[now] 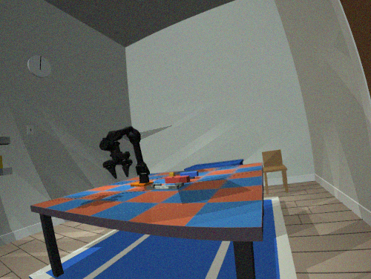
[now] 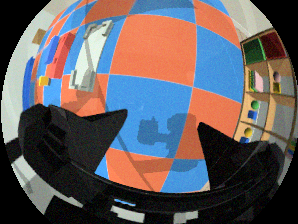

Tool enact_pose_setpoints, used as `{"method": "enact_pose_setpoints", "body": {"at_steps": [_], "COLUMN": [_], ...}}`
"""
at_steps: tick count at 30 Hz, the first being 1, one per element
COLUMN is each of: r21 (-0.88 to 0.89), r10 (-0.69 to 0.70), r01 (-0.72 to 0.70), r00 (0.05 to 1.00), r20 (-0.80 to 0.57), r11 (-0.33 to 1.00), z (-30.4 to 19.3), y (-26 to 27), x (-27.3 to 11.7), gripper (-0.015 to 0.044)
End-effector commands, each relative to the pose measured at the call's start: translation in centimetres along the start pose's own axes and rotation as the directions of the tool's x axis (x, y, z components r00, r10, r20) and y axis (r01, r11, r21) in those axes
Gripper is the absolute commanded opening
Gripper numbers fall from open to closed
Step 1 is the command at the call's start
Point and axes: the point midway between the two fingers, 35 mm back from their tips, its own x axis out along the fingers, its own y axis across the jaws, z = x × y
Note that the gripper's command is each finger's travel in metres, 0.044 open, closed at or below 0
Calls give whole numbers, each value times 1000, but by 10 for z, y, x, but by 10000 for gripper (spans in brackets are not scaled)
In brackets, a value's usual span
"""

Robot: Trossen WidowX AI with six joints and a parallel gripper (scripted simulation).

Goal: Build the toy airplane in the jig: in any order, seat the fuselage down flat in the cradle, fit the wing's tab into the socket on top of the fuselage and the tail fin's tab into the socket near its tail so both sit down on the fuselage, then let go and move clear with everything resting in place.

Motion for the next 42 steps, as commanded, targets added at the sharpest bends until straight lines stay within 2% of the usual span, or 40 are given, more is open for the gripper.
{"method": "enact_pose_setpoints", "body": {"at_steps": [1, 7, 13, 22, 28, 31, 37, 39, 42], "r21": [9, 24, 67, 125, 115, 112, 112, 127, 142], "r10": [-24, -41, -23, 19, 71, 92, 93, 87, 76], "r01": [25, 45, 37, 12, -41, -64, -66, -53, -36], "r00": [998, 990, 979, 969, 962, 961, 961, 958, 954], "r20": [-57, -138, -203, -245, -263, -262, -262, -274, -290], "r11": [1000, 999, 997, 992, 992, 992, 992, 990, 989], "z": [-68, -174, -273, -355, -417, -434, -435, -433, -410], "y": [-16, -13, 24, 90, 172, 208, 211, 204, 164], "x": [-20, -56, -93, -127, -157, -167, -168, -167, -159], "gripper": [440, 440, 440, 440, 440, 440, 440, 440, 440]}}
